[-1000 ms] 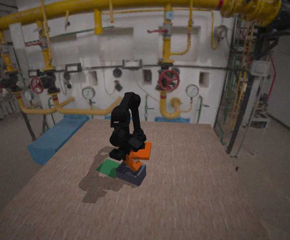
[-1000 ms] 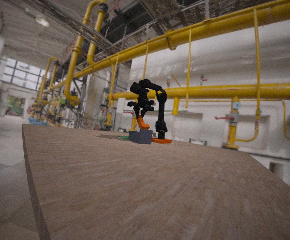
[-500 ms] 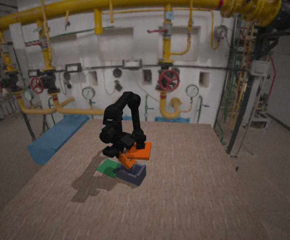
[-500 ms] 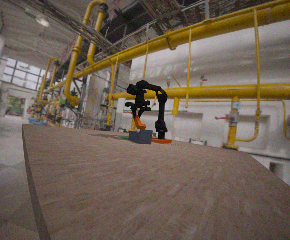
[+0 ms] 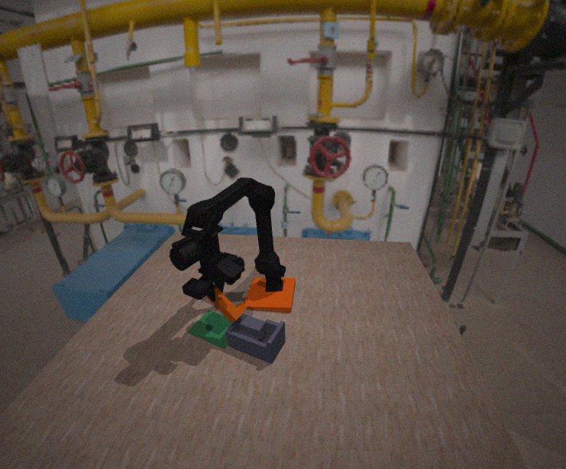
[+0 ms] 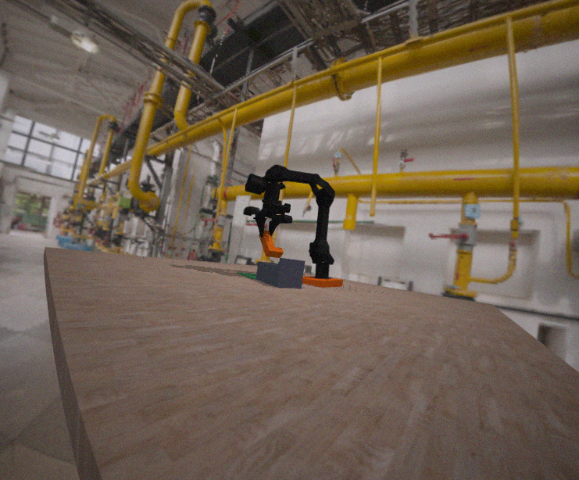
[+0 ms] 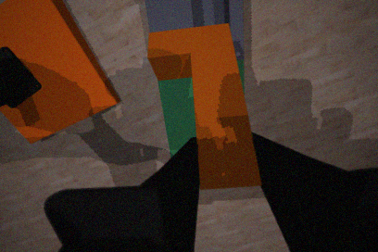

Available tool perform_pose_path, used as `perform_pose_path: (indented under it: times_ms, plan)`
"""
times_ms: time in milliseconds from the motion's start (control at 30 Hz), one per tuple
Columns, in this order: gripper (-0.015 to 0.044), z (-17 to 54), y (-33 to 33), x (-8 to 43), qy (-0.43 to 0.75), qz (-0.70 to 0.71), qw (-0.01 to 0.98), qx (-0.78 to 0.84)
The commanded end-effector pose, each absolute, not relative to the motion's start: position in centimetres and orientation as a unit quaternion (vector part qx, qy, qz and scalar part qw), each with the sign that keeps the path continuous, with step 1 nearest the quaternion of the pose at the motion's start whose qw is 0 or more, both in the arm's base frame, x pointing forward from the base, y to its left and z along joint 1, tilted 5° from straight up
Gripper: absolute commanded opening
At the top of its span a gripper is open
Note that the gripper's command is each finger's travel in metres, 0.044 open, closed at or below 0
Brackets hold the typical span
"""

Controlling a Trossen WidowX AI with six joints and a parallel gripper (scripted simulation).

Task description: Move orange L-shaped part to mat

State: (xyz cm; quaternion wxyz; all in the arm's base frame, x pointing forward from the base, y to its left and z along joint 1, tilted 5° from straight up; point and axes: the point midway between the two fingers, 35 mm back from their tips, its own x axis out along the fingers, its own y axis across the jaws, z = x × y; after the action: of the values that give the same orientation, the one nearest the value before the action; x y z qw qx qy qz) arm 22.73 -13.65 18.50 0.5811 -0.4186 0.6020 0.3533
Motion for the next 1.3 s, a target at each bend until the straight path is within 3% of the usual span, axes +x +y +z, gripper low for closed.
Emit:
perform_pose_path:
  times_ms: [0, 400, 1267]
  plan:
    - [0.0000, 18.6, -15.0, 21.9, 0.600, 0.354, 0.583, -0.419]
    - [0.0000, 18.9, -18.9, 19.5, 0.601, 0.353, 0.581, -0.420]
    - [0.0000, 15.5, -19.3, 19.5, 0.601, 0.353, 0.581, -0.420]
